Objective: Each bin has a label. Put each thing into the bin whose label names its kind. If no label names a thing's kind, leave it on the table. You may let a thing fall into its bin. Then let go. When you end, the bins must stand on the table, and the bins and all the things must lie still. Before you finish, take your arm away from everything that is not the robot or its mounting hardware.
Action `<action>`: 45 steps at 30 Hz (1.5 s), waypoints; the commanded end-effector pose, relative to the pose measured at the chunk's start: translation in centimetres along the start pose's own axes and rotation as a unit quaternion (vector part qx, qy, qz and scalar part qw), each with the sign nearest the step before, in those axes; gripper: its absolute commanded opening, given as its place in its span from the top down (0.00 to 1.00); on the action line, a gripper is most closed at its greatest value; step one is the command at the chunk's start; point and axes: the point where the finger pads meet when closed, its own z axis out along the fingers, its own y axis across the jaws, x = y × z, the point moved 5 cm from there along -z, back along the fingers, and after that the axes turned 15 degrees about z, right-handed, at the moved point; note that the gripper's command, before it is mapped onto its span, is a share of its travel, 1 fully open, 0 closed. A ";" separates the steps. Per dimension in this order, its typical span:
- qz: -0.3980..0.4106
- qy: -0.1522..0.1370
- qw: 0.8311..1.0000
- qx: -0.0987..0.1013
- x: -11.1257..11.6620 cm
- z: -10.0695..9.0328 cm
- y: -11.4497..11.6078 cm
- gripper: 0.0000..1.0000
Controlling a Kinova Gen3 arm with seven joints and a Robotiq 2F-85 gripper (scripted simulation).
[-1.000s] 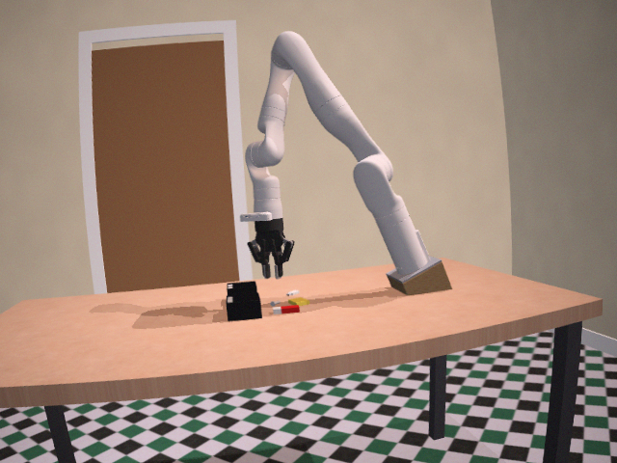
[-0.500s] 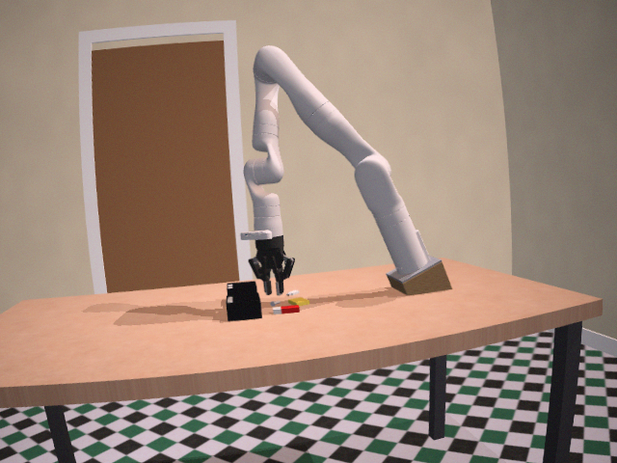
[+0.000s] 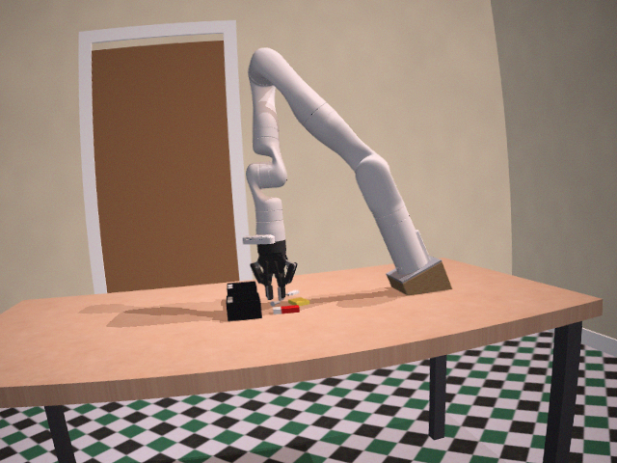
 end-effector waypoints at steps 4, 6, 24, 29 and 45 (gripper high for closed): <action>-0.005 0.002 1.000 0.002 -0.3 0.1 0.2 0.70; -0.002 0.002 1.000 0.003 -0.3 0.1 0.3 0.70; 0.000 0.003 1.000 0.003 -0.1 1.3 0.4 0.70; 0.001 0.003 1.000 0.002 -0.1 1.3 0.5 0.70; -0.001 0.001 1.000 0.000 -0.3 1.2 0.6 0.90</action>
